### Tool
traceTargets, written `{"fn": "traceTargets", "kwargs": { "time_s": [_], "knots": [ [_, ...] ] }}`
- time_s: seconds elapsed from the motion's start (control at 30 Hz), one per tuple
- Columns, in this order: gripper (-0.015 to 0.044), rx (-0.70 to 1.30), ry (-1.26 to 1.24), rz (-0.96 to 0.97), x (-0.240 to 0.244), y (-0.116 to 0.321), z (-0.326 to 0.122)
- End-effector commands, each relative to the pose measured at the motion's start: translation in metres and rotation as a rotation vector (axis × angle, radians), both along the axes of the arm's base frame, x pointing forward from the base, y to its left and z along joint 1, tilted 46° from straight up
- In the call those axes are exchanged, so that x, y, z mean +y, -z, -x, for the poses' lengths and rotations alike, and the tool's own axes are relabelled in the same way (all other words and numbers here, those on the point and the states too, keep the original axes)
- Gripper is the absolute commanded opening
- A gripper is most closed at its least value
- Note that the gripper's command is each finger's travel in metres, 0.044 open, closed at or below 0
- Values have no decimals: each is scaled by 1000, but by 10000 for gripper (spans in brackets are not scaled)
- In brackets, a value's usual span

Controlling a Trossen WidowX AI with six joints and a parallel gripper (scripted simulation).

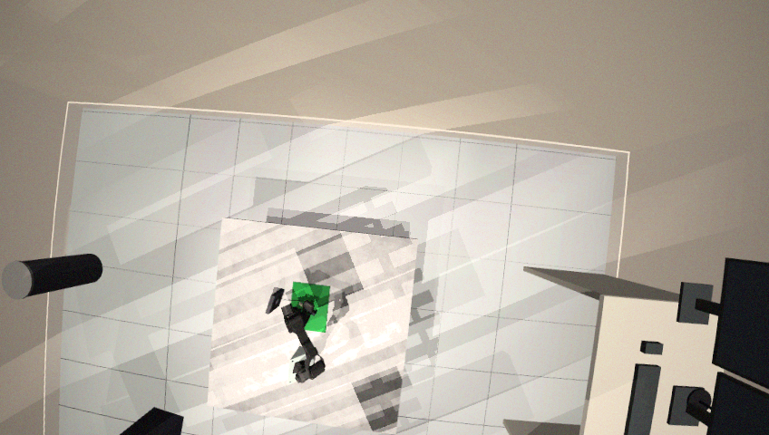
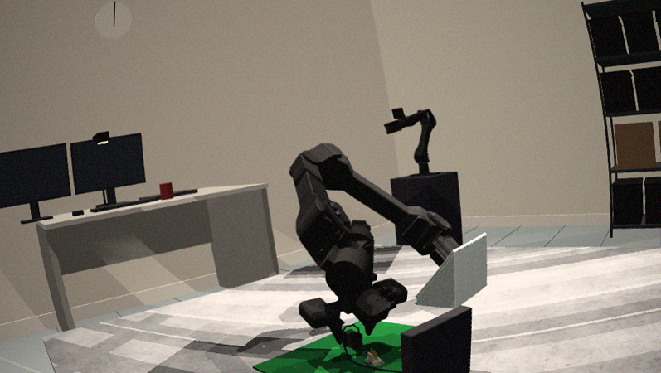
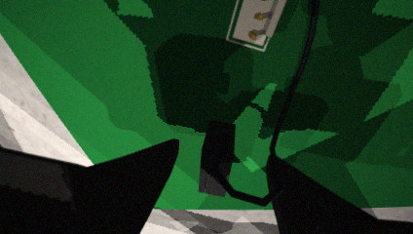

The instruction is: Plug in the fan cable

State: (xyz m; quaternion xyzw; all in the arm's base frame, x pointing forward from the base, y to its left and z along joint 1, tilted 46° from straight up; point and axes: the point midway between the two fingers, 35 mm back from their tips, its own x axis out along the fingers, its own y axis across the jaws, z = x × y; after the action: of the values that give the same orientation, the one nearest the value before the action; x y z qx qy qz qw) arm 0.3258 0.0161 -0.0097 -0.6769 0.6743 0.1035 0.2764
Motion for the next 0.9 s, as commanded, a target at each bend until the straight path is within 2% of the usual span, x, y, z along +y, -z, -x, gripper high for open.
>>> {"fn": "traceTargets", "kwargs": {
  "time_s": [0.0,0.73,0.8,0.87],
  "knots": [
    [210,-1,0,-1,0,0,0],
    [63,-1,0,-1,0,0,0],
    [11,-1,0,-1,2,-2,0],
    [0,0,-1,-2,6,-5,0]
  ]
}}
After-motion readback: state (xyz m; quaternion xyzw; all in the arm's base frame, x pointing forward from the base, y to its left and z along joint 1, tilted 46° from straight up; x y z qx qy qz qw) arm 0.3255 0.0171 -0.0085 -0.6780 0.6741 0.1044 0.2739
